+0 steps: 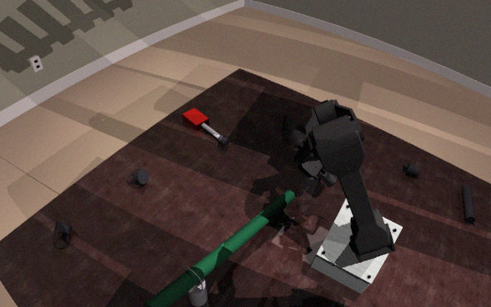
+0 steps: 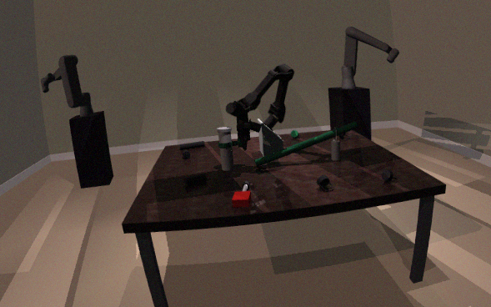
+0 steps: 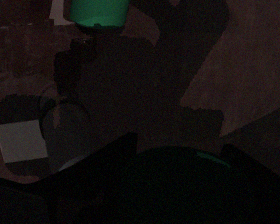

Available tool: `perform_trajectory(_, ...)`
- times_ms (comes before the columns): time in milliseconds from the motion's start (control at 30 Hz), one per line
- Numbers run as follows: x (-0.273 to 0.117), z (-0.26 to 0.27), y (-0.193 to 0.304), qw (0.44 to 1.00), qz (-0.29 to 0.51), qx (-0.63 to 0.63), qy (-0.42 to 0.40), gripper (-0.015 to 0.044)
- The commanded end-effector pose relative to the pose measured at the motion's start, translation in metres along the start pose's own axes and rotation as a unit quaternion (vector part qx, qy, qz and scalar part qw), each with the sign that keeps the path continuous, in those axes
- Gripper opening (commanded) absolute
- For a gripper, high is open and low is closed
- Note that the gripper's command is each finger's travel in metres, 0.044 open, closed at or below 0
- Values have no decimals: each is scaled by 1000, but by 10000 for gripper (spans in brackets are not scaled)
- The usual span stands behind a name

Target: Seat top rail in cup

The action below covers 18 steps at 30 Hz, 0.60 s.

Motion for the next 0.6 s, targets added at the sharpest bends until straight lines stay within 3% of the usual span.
perform_trajectory(0,0,0,0,1000,0,0,0,236)
perform_trajectory(267,-11,-6,-13,1000,1,2,0,440)
perform_trajectory(567,-29,-15,-35,1000,2,5,-1,440)
Point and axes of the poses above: the point midway between the two fingers, 35 mm back from their tips, its own x axis out along the fingers, its own z axis across the jaws, y = z × x, the point moved 5 cm from there along -x, back along the fingers, and after that the axes turned 6 degrees about x, right-handed, at the moved point
